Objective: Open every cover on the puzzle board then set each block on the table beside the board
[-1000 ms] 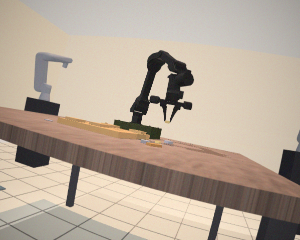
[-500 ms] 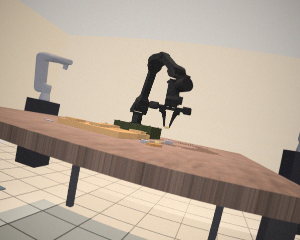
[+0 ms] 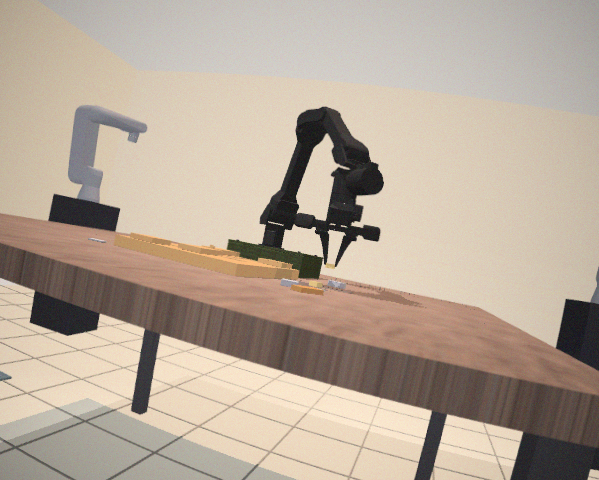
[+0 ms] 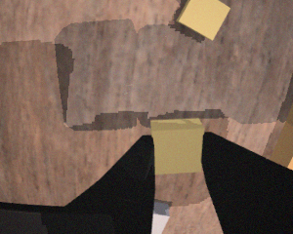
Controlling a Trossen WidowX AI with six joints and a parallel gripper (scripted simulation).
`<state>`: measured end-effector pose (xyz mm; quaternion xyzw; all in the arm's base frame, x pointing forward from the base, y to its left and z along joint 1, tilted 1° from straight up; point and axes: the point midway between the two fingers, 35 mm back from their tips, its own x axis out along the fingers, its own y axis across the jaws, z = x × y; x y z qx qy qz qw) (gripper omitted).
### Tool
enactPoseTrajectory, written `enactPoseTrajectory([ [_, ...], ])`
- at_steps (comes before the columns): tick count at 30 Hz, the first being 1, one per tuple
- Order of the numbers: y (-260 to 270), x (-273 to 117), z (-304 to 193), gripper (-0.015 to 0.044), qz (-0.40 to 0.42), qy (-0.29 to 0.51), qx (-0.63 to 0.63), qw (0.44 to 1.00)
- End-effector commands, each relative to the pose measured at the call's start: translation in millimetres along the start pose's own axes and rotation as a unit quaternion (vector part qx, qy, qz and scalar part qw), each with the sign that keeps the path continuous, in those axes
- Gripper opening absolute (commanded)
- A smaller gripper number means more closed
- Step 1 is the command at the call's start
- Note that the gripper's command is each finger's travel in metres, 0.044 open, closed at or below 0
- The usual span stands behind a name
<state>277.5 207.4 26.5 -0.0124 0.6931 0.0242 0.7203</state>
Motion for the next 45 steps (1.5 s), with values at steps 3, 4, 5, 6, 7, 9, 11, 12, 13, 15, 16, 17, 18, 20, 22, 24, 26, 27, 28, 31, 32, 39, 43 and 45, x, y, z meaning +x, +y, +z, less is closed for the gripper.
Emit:
enactPoseTrajectory([
  [3,-2.6,15.8,-3.8,0.008,-0.006,0.009,0.002,1.0],
  [4,-2.7,17.4,-4.0,0.008,-0.006,0.009,0.002,1.0],
  [5,-2.9,19.0,-4.1,0.008,-0.006,0.009,0.002,1.0],
  [6,-3.0,20.6,-4.3,0.008,-0.006,0.009,0.002,1.0],
  [7,-3.1,22.2,-4.5,0.008,-0.006,0.009,0.002,1.0],
  [9,-3.3,25.4,-4.8,0.008,-0.006,0.009,0.002,1.0],
  [11,-3.6,28.6,-5.2,0.008,-0.006,0.009,0.002,1.0],
  [12,-3.8,30.1,-5.4,0.008,-0.006,0.009,0.002,1.0],
  [13,-3.9,31.7,-5.7,0.008,-0.006,0.009,0.002,1.0],
  [15,-4.2,34.9,-6.1,0.008,-0.006,0.009,0.002,1.0],
  [16,-4.4,36.4,-6.4,0.008,-0.006,0.009,0.002,1.0],
  [17,-4.5,38.0,-6.6,0.008,-0.006,0.009,0.002,1.0],
  [18,-4.7,39.6,-6.9,0.008,-0.006,0.009,0.002,1.0],
  [20,-5.1,42.7,-7.4,0.008,-0.006,0.009,0.002,1.0],
  [22,-5.3,44.7,-7.8,0.008,-0.006,0.009,0.002,1.0],
  [24,-5.4,44.9,-7.8,0.008,-0.006,0.009,0.002,1.0],
  [26,-5.4,44.9,-7.8,0.008,-0.006,0.009,0.002,1.0],
  [27,-5.4,44.9,-7.8,0.008,-0.006,0.009,0.002,1.0],
  [28,-5.4,44.9,-7.8,0.008,-0.006,0.009,0.002,1.0],
  [31,-5.4,44.9,-7.8,0.008,-0.006,0.009,0.002,1.0],
  [32,-5.4,44.9,-7.8,0.008,-0.006,0.009,0.002,1.0],
  [39,-4.3,41.6,-6.3,0.0185,-0.003,0.005,0.001,1.0],
  [43,-4.3,41.6,-6.3,0.029,-0.003,0.005,0.001,1.0],
  [45,-4.3,41.6,-6.3,0.0343,-0.003,0.005,0.001,1.0],
])
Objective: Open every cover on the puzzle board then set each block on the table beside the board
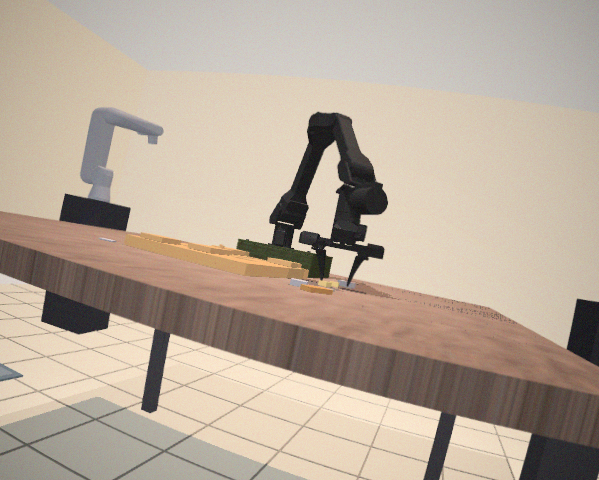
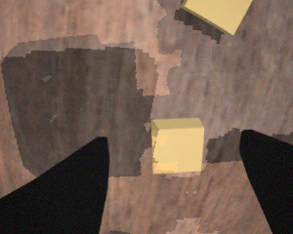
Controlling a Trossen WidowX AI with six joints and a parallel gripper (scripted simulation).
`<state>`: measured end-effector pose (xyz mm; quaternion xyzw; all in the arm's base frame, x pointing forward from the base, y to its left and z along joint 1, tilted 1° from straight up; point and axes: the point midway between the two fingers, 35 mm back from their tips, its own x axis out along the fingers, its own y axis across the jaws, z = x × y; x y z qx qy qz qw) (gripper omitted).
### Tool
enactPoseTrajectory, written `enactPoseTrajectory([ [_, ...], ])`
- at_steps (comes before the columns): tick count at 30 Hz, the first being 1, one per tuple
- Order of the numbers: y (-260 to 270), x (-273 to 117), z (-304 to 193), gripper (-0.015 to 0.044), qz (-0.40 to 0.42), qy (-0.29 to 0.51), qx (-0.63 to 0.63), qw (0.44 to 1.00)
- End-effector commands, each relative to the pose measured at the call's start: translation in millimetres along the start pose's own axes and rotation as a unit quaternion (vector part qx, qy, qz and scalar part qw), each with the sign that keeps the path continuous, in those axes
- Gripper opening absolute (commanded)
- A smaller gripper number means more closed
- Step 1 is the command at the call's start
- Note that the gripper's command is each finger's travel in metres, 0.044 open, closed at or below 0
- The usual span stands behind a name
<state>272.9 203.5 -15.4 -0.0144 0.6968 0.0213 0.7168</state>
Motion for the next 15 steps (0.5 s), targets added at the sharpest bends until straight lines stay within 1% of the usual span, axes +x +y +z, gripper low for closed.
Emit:
enactPoseTrajectory([
  [1,0.0,-0.1,0.1,0.0369,0.0,0.0,0.0,1.0],
  [4,0.1,-2.1,0.3,0.044,0.0,0.0,0.0,1.0],
  [15,1.2,-35.9,1.9,0.044,-0.001,0.002,0.001,1.0],
])
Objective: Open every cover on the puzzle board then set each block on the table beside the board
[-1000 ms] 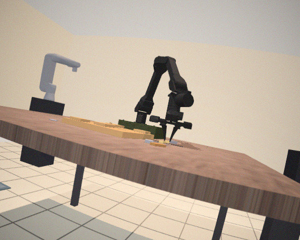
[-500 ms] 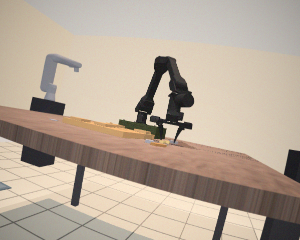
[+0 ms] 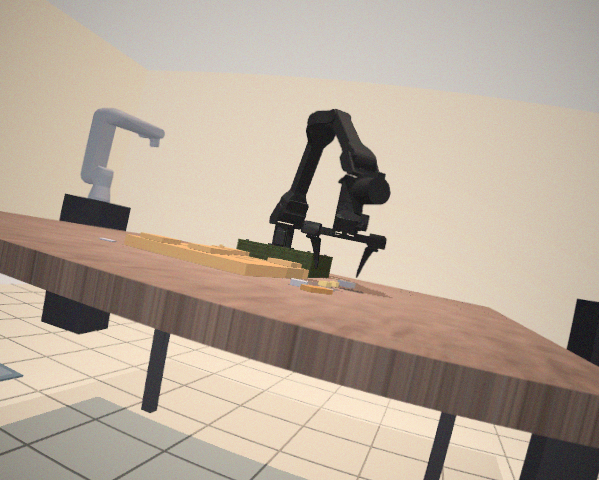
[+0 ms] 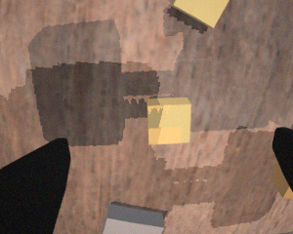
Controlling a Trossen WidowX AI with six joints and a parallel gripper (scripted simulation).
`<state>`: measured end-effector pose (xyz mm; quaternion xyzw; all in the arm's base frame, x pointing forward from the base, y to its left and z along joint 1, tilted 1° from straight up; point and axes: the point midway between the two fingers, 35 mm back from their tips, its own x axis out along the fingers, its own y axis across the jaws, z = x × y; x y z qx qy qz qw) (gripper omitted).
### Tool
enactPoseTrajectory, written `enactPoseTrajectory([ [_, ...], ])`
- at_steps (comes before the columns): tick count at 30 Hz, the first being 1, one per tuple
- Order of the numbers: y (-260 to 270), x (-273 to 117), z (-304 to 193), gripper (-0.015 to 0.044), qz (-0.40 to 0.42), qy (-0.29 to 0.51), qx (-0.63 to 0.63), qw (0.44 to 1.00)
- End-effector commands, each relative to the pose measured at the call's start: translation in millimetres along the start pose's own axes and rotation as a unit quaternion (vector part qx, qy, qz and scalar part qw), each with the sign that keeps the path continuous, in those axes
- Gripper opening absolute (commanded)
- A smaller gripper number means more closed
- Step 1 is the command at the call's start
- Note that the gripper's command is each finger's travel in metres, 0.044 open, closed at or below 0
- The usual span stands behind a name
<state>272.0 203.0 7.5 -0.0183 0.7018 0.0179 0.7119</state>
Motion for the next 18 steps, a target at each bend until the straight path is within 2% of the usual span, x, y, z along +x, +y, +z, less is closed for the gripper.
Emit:
enactPoseTrajectory([
  [1,1.3,-16.1,2.0,0.044,0.004,-0.005,0.001,1.0],
  [15,-0.6,-53.1,-0.9,0.044,0.002,-0.003,0.002,1.0],
  [18,-7.5,-53.2,4.5,0.0361,0.002,-0.004,0.039,0.999],
])
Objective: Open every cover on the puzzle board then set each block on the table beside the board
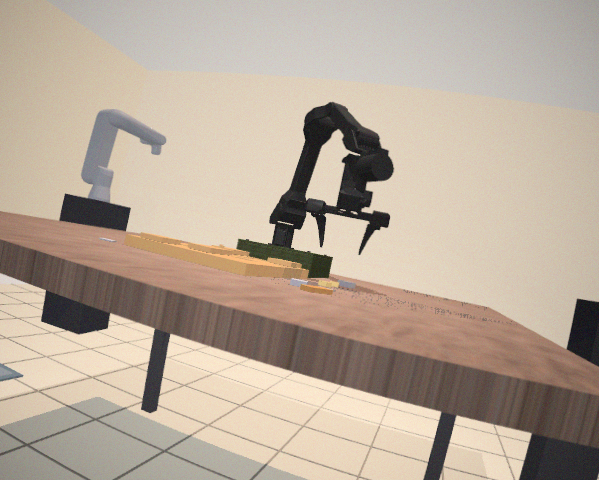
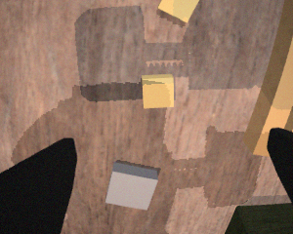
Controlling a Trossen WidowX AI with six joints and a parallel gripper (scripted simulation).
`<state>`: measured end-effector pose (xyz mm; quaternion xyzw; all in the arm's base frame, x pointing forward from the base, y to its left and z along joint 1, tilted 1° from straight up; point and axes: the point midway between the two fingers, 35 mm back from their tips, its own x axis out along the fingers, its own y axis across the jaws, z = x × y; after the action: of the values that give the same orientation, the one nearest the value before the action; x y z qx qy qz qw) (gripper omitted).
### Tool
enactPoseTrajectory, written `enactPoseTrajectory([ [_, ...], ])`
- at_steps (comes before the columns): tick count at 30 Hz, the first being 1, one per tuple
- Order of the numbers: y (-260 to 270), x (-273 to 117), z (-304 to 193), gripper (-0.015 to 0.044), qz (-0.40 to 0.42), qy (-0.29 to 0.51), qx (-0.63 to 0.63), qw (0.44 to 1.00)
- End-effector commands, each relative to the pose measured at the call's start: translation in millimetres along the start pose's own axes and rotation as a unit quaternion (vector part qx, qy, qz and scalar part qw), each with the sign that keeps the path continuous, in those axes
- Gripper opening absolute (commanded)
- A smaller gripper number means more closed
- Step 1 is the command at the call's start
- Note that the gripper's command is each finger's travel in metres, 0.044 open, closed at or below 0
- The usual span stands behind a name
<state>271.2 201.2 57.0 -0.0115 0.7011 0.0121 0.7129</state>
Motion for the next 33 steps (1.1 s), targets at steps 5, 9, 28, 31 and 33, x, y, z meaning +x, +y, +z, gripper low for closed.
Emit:
enactPoseTrajectory([
  [5,-29.2,-4.2,21.7,0.023,0.0,-0.003,0.152,0.988],
  [9,-49.5,-4.4,33.6,0.0125,-0.001,-0.004,0.246,0.969],
  [28,-152.1,-5.3,71.6,0.0,-0.004,-0.006,0.655,0.755],
  [31,-168.1,-5.6,75.7,0.0,-0.003,-0.007,0.709,0.705],
  [33,-178.9,-5.8,78.0,0.0,-0.003,-0.007,0.743,0.669],
])
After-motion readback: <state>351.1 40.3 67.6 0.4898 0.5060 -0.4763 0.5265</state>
